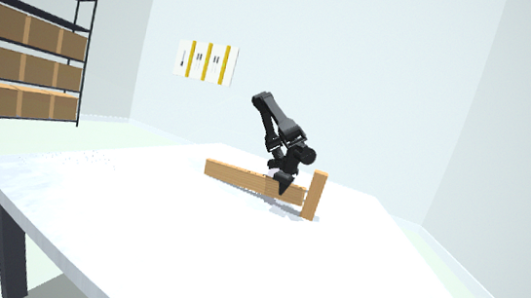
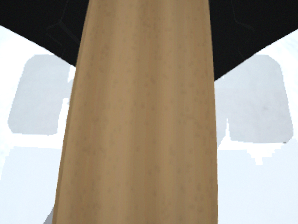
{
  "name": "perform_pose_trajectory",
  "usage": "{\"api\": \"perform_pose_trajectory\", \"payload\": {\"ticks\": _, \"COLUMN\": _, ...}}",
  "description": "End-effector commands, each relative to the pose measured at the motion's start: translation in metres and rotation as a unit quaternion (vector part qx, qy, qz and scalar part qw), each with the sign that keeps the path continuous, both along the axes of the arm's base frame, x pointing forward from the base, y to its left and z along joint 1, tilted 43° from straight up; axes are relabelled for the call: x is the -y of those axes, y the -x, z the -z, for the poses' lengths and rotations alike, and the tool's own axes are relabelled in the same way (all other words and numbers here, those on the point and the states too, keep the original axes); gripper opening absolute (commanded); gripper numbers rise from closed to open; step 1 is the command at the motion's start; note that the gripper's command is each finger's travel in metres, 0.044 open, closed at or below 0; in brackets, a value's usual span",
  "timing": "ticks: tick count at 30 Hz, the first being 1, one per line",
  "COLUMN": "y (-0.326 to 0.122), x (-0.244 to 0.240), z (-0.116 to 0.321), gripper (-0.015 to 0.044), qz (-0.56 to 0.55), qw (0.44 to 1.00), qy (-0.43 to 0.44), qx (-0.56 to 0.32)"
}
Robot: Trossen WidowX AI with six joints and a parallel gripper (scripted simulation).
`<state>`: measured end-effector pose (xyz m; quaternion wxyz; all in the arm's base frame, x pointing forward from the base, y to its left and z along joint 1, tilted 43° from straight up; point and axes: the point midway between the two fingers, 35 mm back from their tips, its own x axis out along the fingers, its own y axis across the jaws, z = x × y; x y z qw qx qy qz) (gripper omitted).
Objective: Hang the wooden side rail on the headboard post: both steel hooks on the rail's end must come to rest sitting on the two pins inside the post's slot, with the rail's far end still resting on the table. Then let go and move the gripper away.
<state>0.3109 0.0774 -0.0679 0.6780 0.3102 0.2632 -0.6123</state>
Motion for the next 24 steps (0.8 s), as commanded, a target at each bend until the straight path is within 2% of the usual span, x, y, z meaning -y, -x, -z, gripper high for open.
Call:
{"api": "perform_pose_trajectory", "payload": {"ticks": 1, "y": 0.0002, "x": -0.0067, "z": -0.0002, "gripper": 0.0, "qz": -0.006, "qw": 1.0, "qy": -0.004, "qx": 0.002}}
{"api": "perform_pose_trajectory", "payload": {"ticks": 24, "y": -0.0004, "x": -0.0064, "z": 0.0016, "gripper": 0.0, "qz": -0.006, "qw": 1.0, "qy": -0.004, "qx": 0.002}}
